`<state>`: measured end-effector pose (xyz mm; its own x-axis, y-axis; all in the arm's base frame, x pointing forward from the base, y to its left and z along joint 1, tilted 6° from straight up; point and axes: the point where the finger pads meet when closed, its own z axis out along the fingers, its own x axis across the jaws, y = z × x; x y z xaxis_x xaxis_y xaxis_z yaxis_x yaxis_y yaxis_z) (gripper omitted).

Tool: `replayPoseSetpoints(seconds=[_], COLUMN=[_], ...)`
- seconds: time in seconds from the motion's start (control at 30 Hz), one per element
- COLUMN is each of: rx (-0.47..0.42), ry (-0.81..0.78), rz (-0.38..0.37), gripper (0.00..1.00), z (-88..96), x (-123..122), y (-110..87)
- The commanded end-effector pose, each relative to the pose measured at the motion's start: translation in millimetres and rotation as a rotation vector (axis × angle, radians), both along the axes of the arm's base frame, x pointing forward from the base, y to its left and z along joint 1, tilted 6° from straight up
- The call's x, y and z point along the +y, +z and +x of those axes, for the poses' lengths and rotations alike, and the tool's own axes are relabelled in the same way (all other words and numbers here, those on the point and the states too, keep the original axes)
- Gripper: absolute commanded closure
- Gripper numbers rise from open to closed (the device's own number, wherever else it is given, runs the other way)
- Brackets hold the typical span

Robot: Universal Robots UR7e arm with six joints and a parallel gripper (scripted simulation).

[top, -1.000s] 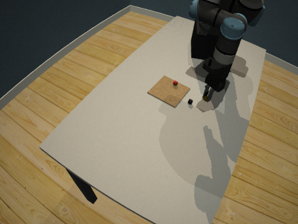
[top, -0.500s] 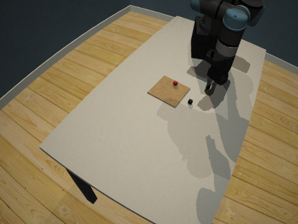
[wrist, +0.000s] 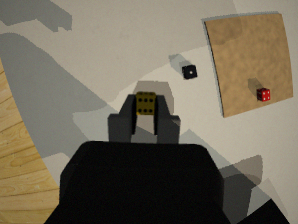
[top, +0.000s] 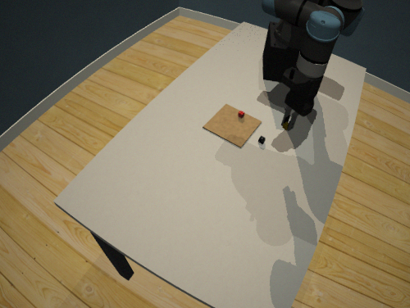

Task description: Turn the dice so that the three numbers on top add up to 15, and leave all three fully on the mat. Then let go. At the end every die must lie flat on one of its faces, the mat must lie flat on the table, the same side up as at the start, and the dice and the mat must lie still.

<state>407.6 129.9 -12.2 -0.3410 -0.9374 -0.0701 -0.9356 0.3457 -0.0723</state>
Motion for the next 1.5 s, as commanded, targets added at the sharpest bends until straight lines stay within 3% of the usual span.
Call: replayPoseSetpoints(seconds=[0.0, 0.37, 0.43, 0.7, 0.87, 1.47], rx=[-0.006, -0.009, -0.009, -0.016, -0.017, -0.017], ry=[0.014, 0.143, 0.143, 0.23, 0.246, 0.247], rz=[-0.001, -0.014, -0.014, -0.022, -0.023, -0.023], gripper=[0.66, 0.66, 0.66, 0.66, 0.66, 0.66], z=[4.2, 1.9, 1.9, -11.3, -14.8, -14.8], x=[-12, -102, -102, -157, -167, -167], y=[2.4, 0.2, 0.2, -1.4, -1.7, -2.5])
